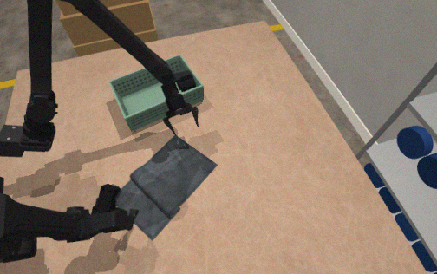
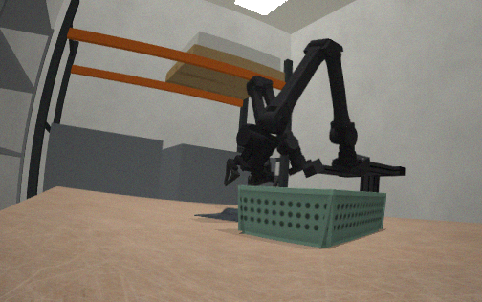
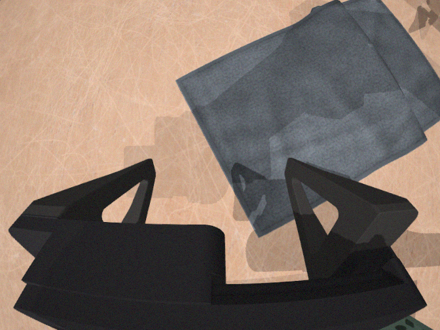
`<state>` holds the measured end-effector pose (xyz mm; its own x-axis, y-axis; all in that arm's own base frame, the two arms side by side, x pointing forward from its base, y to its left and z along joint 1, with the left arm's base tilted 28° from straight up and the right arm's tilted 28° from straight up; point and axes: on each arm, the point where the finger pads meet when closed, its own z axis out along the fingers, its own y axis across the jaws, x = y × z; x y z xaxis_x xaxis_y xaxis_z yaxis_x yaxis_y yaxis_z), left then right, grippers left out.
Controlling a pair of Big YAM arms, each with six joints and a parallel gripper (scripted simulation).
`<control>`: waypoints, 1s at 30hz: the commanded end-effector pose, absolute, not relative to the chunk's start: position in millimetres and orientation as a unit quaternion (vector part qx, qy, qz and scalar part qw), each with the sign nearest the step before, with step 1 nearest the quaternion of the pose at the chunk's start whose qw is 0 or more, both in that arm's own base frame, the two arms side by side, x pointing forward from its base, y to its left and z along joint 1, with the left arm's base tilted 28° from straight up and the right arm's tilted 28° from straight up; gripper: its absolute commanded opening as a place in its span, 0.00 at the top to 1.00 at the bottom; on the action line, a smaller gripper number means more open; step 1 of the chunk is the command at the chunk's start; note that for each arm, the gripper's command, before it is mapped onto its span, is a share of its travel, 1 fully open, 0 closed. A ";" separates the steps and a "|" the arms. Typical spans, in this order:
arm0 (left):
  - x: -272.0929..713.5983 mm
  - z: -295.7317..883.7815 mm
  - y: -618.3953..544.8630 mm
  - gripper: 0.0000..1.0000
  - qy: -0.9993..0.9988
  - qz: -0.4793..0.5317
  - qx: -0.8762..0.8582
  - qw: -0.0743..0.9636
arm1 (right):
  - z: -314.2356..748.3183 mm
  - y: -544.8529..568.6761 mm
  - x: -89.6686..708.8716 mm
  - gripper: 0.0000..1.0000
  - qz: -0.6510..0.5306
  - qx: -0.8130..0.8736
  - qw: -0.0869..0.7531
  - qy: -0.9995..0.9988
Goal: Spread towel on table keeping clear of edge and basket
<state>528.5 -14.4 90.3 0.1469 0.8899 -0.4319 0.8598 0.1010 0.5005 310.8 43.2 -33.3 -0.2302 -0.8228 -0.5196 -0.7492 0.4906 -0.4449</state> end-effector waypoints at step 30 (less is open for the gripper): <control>549.6 41.5 -54.8 0.48 0.731 0.026 0.647 0.217 | -42.9 47.7 312.4 0.48 -0.016 -0.373 0.377 0.848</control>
<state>546.4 -42.4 50.5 0.0412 0.9658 -0.2559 0.9397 0.0496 0.3385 318.1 44.1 -36.1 -0.3499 -0.7311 -0.5857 -0.6811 0.6278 -0.3768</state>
